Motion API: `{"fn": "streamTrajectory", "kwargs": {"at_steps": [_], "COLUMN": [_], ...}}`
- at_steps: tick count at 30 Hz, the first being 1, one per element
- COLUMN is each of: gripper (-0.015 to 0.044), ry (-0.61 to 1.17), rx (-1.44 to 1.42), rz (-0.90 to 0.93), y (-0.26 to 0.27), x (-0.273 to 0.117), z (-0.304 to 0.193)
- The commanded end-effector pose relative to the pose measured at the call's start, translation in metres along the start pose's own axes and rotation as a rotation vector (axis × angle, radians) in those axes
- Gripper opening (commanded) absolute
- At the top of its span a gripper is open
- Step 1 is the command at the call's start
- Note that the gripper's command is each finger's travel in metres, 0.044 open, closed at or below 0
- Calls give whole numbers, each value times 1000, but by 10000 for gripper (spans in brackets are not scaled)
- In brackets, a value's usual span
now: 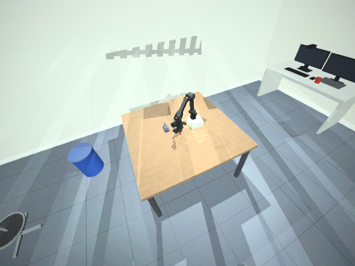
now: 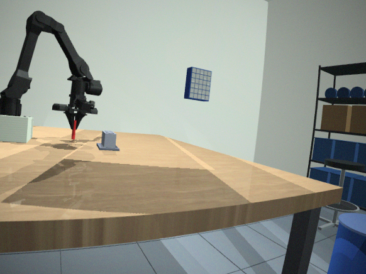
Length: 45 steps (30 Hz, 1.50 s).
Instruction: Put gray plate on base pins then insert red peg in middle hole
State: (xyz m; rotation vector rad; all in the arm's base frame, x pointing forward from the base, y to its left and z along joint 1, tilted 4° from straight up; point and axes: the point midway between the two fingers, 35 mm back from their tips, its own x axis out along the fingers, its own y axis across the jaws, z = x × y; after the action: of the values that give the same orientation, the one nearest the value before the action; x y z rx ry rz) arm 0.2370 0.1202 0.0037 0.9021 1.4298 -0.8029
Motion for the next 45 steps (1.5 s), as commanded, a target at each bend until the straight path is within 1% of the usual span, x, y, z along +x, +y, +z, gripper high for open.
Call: {"fn": "streamTrajectory", "kwargs": {"at_steps": [1, 24, 25, 45], "gripper": [0, 0, 0, 0], "ry": [1, 1, -1, -9], "rx": [3, 2, 6, 7], "rz": [9, 10, 1, 11], "y": [4, 8, 6, 27], "x": [-10, -82, -70, -74], "z": [0, 1, 1, 52]}}
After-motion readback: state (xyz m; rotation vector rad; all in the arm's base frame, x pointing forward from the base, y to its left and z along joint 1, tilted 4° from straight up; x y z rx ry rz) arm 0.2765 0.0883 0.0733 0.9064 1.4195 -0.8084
